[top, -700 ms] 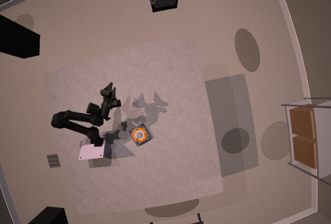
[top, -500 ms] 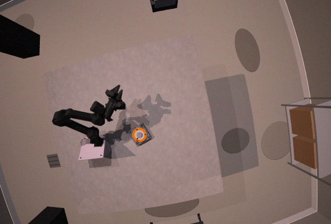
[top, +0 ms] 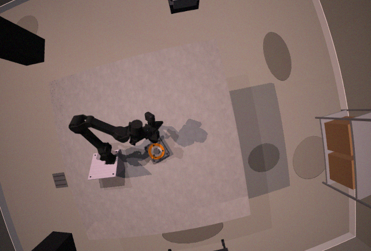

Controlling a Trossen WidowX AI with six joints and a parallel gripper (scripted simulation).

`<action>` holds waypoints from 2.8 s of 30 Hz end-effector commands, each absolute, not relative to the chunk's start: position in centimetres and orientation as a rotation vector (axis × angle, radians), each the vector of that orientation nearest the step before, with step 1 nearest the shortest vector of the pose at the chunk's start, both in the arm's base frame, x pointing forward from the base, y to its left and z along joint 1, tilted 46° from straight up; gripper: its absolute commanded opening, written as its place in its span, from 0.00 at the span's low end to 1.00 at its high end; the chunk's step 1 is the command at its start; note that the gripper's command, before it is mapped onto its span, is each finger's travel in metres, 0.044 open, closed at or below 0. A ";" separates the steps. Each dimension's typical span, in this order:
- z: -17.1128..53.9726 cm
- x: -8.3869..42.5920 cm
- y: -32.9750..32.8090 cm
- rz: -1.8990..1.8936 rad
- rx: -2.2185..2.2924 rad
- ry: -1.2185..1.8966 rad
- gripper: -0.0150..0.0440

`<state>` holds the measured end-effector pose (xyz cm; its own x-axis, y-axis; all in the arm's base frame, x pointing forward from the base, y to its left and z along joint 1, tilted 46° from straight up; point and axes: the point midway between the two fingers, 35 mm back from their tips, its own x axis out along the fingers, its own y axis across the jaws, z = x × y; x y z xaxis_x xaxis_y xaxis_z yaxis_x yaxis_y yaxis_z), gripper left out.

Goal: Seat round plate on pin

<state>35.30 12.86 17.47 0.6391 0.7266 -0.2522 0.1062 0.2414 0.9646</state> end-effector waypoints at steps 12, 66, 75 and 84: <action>3.0 34.9 2.1 0.372 0.630 1.255 0.25; -2.8 26.9 1.4 0.751 0.484 1.513 0.25; -2.5 26.5 1.7 0.751 0.484 1.513 0.25; -2.2 26.1 2.0 0.751 0.485 1.513 0.25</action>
<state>26.15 1.85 -2.33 -0.0996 0.6998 -0.7073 -0.1431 0.6934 0.7062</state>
